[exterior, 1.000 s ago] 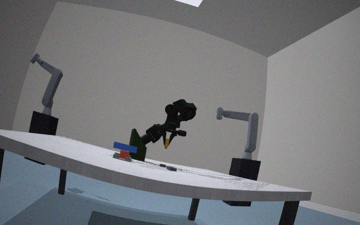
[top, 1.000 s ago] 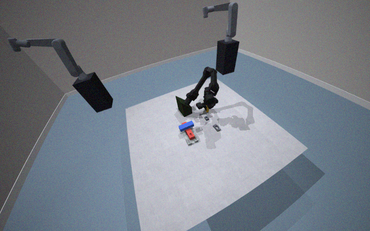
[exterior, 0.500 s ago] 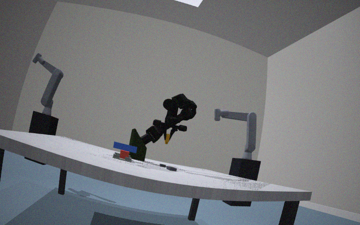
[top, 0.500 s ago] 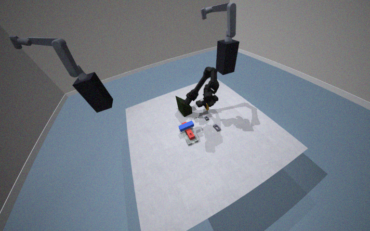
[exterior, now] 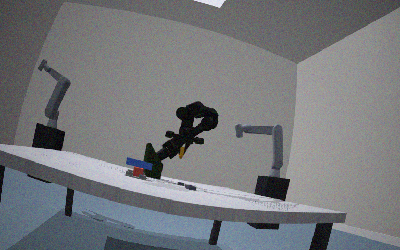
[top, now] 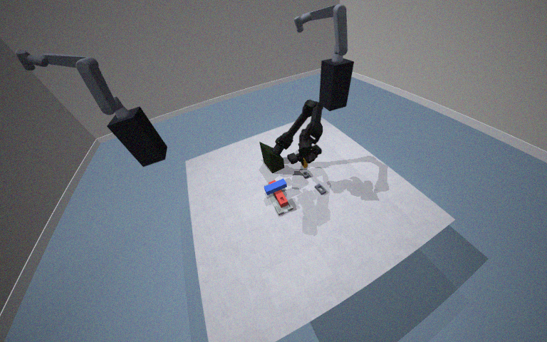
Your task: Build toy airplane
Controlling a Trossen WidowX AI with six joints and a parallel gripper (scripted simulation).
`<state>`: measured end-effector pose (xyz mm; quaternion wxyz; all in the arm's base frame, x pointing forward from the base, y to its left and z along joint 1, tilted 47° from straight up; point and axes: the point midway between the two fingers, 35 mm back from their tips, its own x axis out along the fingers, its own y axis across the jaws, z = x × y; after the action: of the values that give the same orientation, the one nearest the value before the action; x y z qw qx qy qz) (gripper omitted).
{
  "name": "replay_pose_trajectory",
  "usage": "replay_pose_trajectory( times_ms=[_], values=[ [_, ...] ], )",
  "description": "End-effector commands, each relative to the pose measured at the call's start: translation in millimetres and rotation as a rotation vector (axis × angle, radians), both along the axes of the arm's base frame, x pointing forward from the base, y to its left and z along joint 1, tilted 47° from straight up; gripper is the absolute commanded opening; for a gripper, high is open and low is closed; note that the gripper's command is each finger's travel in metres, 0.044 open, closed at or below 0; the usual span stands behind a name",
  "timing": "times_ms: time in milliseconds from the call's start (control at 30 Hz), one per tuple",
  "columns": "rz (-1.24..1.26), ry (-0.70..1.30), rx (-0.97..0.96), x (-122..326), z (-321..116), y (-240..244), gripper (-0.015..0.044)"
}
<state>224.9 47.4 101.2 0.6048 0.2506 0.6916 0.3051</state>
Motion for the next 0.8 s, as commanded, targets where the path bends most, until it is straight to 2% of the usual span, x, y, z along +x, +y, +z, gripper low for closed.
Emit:
replay_pose_trajectory(
  times_ms=[0, 767],
  values=[
    [0.006, -0.01, -0.006, 8.8, -6.5, -5.4, 0.0],
    [0.008, -0.015, -0.011, 48.7, -53.9, -32.9, 0.0]
  ],
)
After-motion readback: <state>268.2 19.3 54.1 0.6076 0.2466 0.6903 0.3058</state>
